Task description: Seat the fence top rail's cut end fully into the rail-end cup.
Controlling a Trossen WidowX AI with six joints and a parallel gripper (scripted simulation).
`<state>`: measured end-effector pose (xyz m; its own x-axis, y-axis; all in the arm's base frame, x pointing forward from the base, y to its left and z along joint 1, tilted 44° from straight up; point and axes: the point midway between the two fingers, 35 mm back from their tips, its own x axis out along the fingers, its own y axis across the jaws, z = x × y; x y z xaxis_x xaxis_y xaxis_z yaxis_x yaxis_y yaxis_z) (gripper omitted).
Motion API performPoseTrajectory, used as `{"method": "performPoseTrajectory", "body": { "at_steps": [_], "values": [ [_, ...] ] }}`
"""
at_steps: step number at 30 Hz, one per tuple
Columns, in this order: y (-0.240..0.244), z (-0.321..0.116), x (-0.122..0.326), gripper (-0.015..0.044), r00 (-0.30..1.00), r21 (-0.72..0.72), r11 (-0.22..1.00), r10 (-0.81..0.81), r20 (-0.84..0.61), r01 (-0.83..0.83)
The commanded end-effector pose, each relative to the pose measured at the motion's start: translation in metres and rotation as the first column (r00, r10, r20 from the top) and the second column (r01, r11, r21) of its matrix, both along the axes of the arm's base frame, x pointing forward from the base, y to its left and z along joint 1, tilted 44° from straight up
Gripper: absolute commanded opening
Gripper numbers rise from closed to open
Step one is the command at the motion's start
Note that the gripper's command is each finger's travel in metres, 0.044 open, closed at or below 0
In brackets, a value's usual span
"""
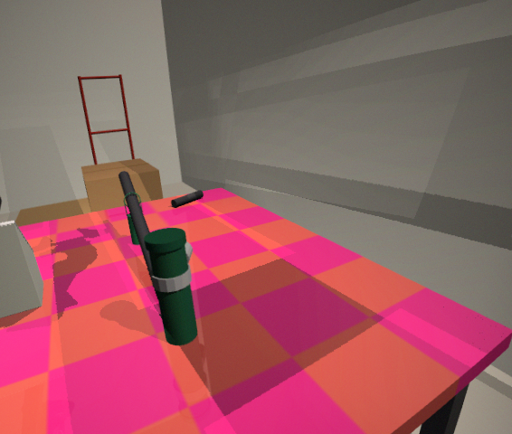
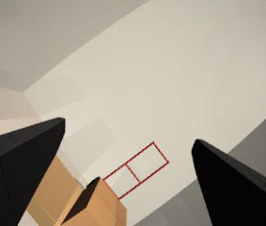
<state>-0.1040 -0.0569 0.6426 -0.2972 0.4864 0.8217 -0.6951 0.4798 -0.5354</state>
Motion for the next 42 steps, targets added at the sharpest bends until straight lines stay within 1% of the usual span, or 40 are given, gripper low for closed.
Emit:
{"method": "performPoseTrajectory", "body": {
  "at_steps": [1, 2, 5, 11, 17, 23, 27, 32, 36, 40, 42],
  "values": [
    [0.002, 0.0, 0.001, 0.0426, 1.0, -0.005, 1.0, 0.0, -0.003, 0.0],
    [0.009, 0.0, 0.003, 0.044, 1.0, -0.021, 1.0, -0.001, -0.013, 0.001],
    [0.045, -0.003, 0.016, 0.044, 0.998, -0.108, 0.994, -0.016, -0.067, 0.009],
    [0.119, -0.012, 0.057, 0.044, 0.98, -0.276, 0.956, -0.144, -0.139, 0.102],
    [0.192, -0.037, 0.129, 0.044, 0.918, -0.465, 0.863, -0.328, -0.222, 0.196],
    [0.235, -0.078, 0.215, 0.044, 0.813, -0.631, 0.742, -0.499, -0.298, 0.224],
    [0.246, -0.113, 0.273, 0.044, 0.723, -0.721, 0.663, -0.598, -0.345, 0.204],
    [0.242, -0.163, 0.343, 0.044, 0.585, -0.804, 0.579, -0.703, -0.405, 0.138],
    [0.226, -0.208, 0.394, 0.044, 0.453, -0.844, 0.532, -0.768, -0.453, 0.059],
    [0.2, -0.255, 0.437, 0.044, 0.305, -0.86, 0.509, -0.815, -0.494, -0.031],
    [0.183, -0.269, 0.45, 0.044, 0.268, -0.87, 0.492, -0.835, -0.48, -0.023]
  ]
}}
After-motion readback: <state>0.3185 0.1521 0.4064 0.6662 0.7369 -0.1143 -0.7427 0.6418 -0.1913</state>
